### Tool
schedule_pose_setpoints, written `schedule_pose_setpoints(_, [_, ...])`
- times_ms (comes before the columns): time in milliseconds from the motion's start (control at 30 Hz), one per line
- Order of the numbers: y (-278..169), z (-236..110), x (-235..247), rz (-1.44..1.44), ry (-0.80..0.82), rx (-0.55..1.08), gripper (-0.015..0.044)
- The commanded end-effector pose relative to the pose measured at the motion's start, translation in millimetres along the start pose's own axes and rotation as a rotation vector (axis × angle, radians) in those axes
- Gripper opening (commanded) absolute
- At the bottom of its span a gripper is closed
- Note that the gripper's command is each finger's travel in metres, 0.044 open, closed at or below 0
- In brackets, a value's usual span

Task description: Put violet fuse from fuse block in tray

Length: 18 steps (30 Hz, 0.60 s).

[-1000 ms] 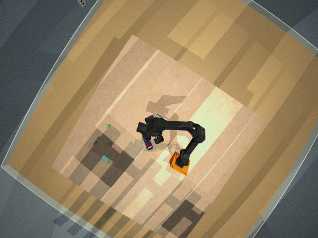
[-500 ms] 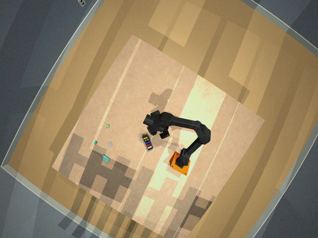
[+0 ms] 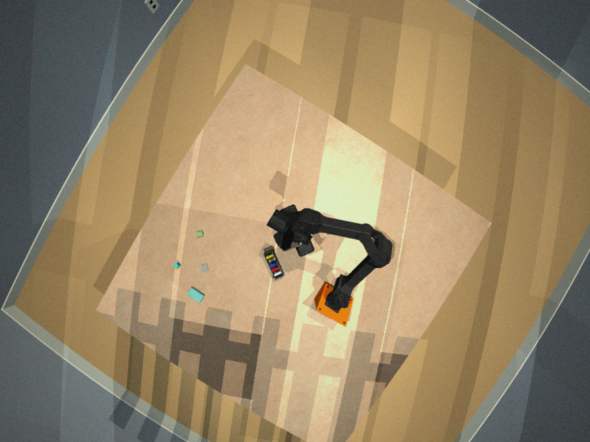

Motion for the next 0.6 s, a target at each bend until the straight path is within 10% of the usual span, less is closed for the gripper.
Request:
schedule_pose_setpoints(0, [-1.5,8.2,1.0,-0.005,0.0,0.009,0.0])
schedule_pose_setpoints(267, [-2.1,15.2,1.2,-0.005,-0.001,0.01,0.0])
schedule_pose_setpoints(567, [-1.0,12.2,0.2,0.0,0.0,0.003,0.0236])
Point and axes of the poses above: the point midway between the two fingers, 35 mm back from their tips, its own z axis out along the fingers, its own x axis across the jaws, y = z × x, the point moved 5 cm from there along -z, back along the fingers, and after that the axes turned 14 degrees about z, right-handed, at the moved point
